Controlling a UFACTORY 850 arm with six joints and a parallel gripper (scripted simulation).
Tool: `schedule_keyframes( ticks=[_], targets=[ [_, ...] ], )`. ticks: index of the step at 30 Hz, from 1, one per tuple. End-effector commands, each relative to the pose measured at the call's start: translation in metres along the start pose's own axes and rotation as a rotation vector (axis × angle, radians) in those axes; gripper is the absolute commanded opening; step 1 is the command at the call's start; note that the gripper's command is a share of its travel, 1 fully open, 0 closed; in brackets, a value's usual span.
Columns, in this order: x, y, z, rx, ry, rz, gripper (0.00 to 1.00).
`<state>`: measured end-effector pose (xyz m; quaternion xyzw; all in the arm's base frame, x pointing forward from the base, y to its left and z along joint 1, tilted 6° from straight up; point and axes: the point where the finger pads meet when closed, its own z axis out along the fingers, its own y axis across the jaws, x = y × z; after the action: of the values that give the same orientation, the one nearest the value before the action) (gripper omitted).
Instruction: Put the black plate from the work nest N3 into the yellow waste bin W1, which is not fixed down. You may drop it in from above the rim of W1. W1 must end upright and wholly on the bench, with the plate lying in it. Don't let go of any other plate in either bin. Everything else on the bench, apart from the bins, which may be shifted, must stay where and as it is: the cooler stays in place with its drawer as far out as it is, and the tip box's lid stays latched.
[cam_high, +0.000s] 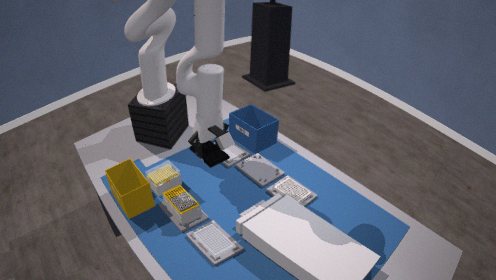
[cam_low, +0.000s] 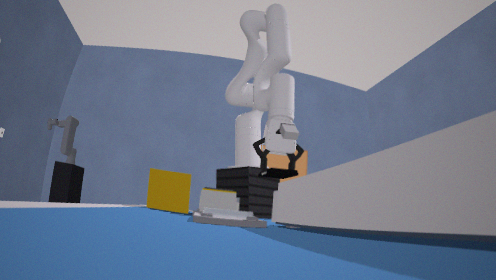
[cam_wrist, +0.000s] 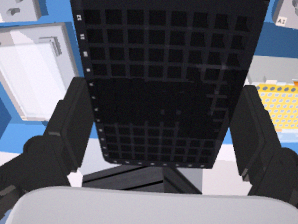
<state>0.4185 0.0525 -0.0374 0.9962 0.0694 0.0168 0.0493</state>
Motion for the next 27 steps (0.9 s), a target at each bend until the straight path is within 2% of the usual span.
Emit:
schedule_keyframes(
  ticks=[1, 27],
  targets=[
    [-0.001, 0.006, 0.000, 0.011, 0.032, 0.001, 0.00],
    [-0.022, 0.067, 0.001, 0.011, 0.032, 0.001, 0.00]
  ],
)
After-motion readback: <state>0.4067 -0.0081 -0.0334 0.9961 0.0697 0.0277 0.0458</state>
